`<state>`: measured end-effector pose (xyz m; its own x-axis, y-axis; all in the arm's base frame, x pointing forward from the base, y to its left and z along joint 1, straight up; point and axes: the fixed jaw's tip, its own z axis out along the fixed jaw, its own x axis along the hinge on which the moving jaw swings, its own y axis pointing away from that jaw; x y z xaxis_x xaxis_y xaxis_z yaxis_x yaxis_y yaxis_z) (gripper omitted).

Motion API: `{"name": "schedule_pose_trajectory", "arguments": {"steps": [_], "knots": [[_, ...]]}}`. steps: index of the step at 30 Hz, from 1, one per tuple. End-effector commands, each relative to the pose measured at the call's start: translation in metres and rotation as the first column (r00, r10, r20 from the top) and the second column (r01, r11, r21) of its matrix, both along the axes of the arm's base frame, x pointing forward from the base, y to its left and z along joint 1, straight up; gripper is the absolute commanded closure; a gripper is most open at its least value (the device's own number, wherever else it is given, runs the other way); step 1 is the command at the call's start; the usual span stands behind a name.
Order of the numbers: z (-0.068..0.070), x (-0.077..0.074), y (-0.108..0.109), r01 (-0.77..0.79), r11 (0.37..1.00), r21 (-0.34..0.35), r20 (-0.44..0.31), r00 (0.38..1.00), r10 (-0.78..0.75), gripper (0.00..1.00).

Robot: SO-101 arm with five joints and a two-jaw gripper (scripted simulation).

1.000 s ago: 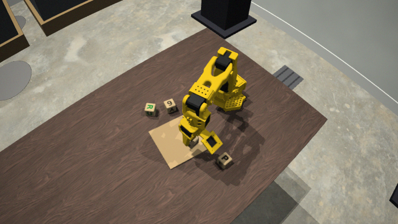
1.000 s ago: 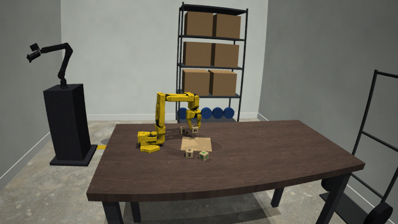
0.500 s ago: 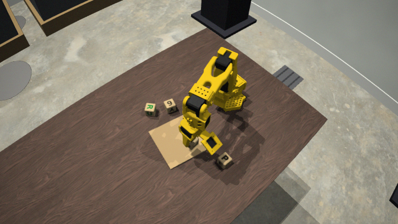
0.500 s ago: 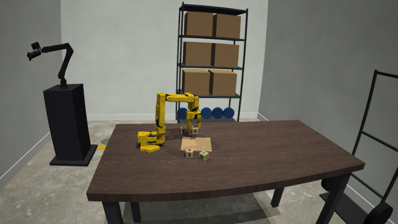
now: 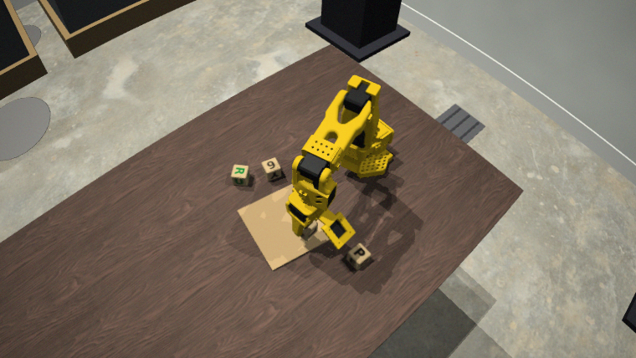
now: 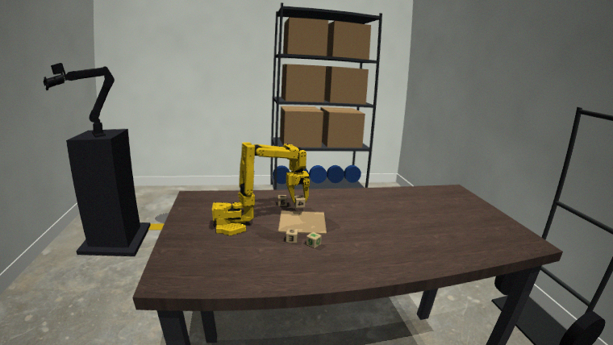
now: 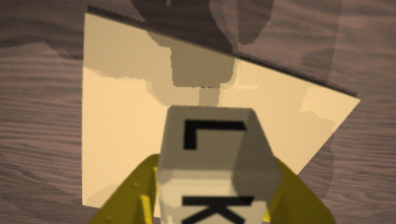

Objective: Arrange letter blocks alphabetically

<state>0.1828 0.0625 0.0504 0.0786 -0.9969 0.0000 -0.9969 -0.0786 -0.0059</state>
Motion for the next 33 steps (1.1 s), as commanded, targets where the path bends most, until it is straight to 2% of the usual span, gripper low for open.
{"name": "schedule_pose_trajectory", "arguments": {"steps": [1,33], "knots": [[0.017,0.011,0.006,-0.009,0.999,0.039,0.112,0.994,0.005,1.00],[0.005,0.012,0.006,-0.002,0.999,0.040,0.112,0.994,-0.002,1.00]]}}
